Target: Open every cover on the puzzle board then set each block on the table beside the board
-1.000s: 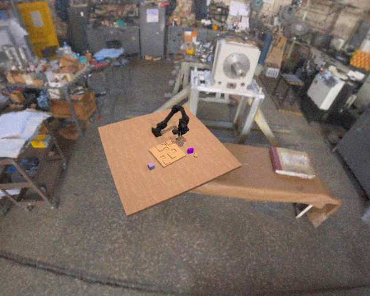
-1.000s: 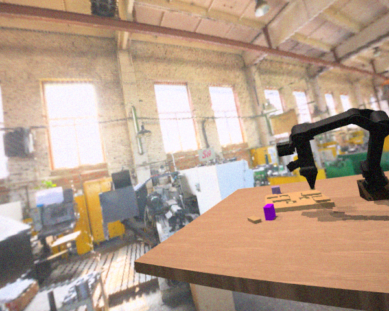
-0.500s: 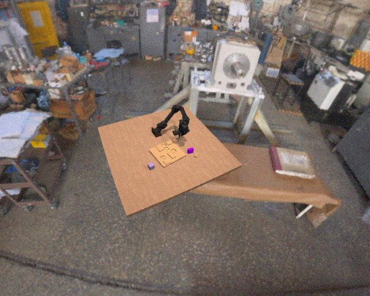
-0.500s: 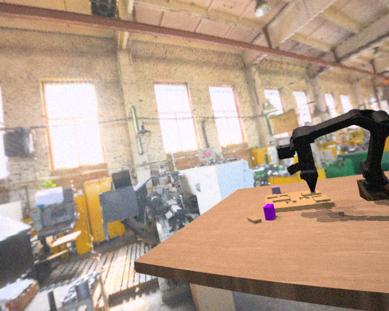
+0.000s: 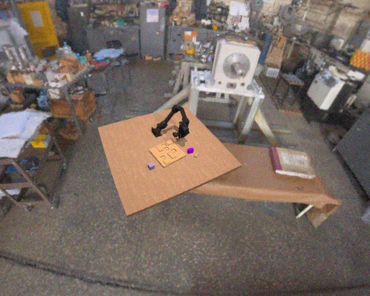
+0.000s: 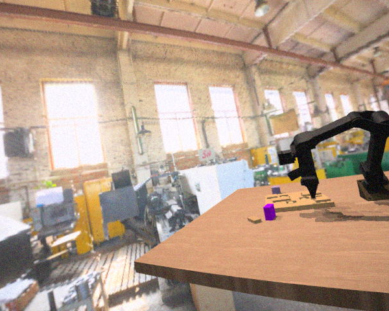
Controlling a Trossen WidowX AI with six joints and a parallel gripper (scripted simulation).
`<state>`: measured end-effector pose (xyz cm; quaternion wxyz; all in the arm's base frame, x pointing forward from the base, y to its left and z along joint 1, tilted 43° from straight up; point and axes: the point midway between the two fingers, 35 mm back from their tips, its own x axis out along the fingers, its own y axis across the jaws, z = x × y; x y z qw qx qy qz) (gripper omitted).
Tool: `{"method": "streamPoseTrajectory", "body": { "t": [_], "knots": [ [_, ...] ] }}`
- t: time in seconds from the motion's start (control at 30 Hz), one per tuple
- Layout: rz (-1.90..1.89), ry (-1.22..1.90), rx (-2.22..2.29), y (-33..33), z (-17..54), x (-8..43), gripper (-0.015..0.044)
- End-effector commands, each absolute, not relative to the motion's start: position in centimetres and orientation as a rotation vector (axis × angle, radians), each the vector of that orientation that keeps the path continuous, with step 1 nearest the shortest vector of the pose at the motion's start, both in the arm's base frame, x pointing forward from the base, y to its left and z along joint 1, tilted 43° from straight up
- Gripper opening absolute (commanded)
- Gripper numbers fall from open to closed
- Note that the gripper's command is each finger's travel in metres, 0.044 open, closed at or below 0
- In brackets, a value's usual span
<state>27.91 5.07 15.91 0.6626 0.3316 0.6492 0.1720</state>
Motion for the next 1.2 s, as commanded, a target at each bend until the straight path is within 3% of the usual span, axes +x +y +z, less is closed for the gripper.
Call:
{"method": "streamPoseTrajectory", "body": {
  "t": [0.0, 1.17],
  "knots": [
    [0.390, 1.465, 0.756, 5.6, 15.4, 28.0, 0.0080],
    [0.399, 1.462, 0.763, 9.6, 11.4, 28.1, 0.0080]
  ]
}}
